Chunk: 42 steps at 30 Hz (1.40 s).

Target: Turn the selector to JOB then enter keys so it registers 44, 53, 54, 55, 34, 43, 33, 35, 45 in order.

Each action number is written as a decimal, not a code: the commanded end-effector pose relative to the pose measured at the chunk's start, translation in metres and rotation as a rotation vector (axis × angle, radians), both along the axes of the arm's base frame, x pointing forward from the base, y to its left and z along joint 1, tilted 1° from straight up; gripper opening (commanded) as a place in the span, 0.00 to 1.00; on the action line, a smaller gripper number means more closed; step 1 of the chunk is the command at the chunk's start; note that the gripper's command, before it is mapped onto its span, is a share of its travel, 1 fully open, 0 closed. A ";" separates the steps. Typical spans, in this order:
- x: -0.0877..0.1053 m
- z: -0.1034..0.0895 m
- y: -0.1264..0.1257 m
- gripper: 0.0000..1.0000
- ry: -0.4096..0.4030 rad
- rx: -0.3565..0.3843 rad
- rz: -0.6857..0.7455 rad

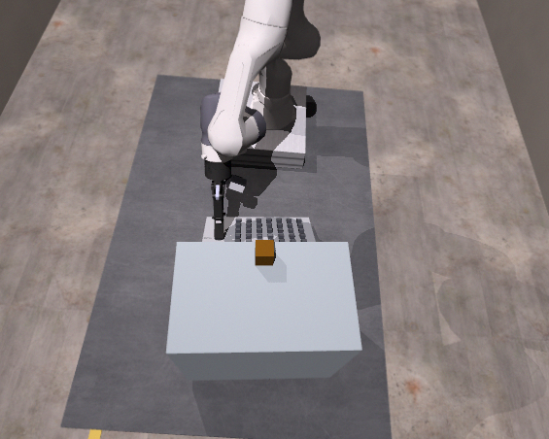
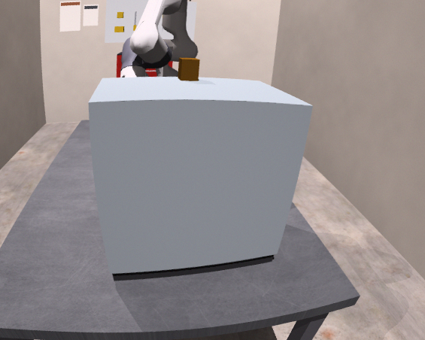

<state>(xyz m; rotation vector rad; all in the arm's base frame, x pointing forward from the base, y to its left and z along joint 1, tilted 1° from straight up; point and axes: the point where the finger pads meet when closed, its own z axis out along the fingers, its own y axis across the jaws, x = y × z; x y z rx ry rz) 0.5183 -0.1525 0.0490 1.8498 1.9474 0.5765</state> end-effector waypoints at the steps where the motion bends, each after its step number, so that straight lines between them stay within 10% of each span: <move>1: 0.001 0.000 -0.001 0.10 0.018 0.044 -0.048; 35: 0.001 0.000 -0.001 0.10 0.018 0.044 -0.048; 36: 0.001 0.000 -0.001 0.40 0.018 0.044 -0.048; 42: 0.001 0.000 -0.001 0.40 0.018 0.044 -0.048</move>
